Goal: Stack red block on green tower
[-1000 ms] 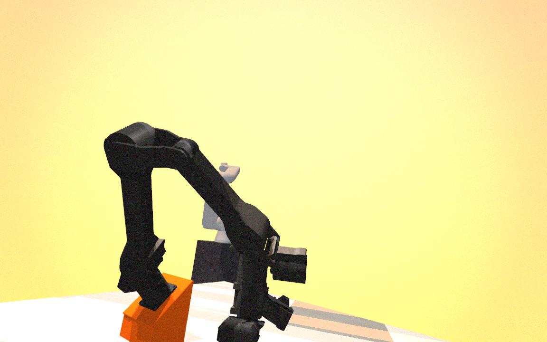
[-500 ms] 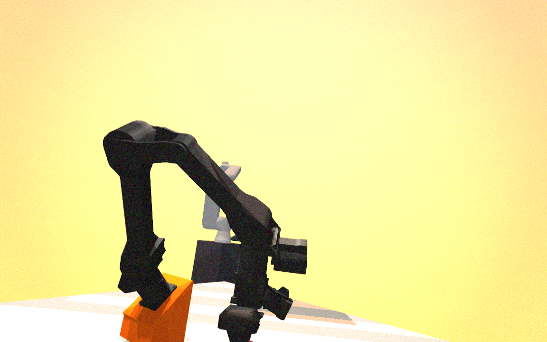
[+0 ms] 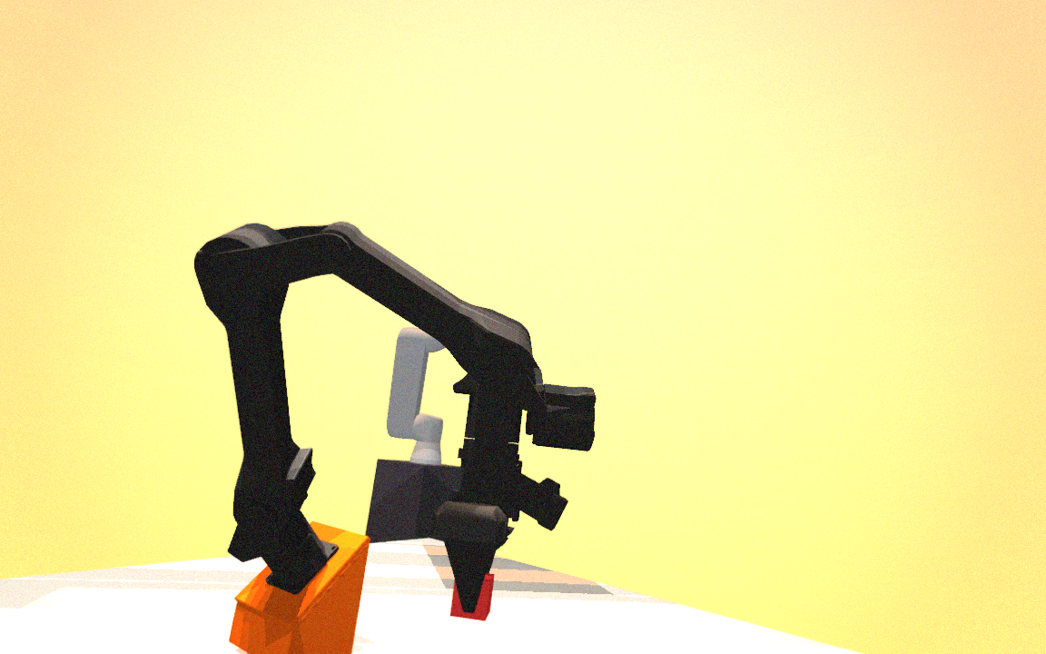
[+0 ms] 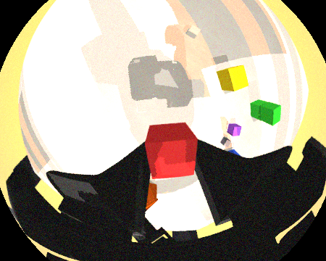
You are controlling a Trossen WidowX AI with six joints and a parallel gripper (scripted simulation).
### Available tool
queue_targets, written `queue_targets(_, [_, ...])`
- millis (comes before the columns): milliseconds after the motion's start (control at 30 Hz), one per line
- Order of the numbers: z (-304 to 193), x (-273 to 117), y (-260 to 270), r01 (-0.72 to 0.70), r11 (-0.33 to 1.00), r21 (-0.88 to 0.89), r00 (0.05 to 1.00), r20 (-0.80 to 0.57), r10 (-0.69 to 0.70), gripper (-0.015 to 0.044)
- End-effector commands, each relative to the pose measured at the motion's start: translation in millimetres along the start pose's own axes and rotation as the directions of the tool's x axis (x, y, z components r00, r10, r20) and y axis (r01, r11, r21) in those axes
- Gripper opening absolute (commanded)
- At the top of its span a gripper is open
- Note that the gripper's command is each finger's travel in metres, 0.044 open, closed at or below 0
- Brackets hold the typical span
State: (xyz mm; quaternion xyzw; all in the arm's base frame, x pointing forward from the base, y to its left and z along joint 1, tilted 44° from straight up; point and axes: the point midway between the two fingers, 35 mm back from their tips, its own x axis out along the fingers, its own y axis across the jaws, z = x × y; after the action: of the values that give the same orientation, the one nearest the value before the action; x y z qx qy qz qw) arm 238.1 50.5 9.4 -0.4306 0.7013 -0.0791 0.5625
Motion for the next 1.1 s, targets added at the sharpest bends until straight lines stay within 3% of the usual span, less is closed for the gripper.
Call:
queue_targets(0, [0.6, -22.9, 0.6, -0.005, 1.0, 0.006, 1.0, 0.005, 0.005, 0.0])
queue_targets(533, [4.1, -34.1, -7.2, -0.014, 1.0, 0.015, 1.0, 0.009, 0.014, 0.0])
queue_targets(1067, [26.9, -36.0, -111.4, -0.044, 0.996, 0.077, 0.999, 0.03, 0.042, 0.0])
